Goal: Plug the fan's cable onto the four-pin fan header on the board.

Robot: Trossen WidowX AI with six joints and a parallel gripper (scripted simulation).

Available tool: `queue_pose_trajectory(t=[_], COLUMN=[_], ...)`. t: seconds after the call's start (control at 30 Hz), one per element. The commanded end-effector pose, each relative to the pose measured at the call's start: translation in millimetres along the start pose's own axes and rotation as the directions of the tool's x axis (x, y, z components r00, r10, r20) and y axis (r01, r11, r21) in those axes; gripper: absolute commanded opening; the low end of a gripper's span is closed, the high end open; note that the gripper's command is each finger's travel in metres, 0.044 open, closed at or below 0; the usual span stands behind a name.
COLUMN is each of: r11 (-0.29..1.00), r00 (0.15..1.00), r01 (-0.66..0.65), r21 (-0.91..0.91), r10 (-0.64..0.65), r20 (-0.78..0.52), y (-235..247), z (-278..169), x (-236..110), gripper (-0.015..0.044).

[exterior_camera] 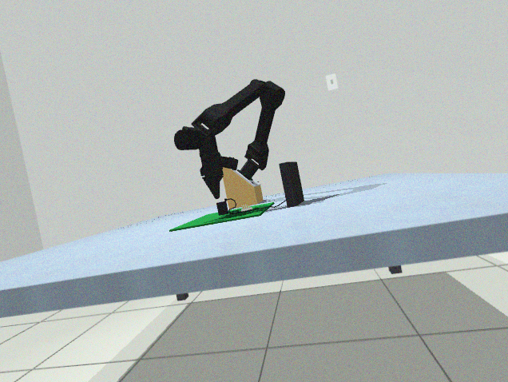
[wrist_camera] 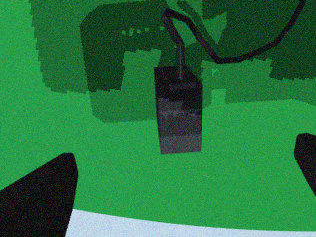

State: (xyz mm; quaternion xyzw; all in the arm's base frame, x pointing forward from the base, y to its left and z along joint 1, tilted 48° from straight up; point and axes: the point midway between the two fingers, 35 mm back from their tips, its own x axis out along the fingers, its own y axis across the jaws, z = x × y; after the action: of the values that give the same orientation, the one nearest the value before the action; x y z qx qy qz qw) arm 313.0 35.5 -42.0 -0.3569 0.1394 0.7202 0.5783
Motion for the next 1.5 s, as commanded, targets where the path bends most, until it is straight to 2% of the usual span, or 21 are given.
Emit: queue_pose_trajectory(t=[0.0,0.83,1.37,1.47], r11=[1.000,1.000,1.000,1.000], r00=[1.000,1.000,1.000,1.000], r01=[0.000,0.001,-0.001,-0.001], r21=[0.008,0.007,-0.001,-0.001], r10=[-0.001,-0.001,0.001,0.001], r20=[0.006,0.009,0.004,0.004], y=[1,2,1,1], z=[0,2,2,2], x=[8,42,40,40], gripper=[0.0440,0.0440,0.0020,0.0000])
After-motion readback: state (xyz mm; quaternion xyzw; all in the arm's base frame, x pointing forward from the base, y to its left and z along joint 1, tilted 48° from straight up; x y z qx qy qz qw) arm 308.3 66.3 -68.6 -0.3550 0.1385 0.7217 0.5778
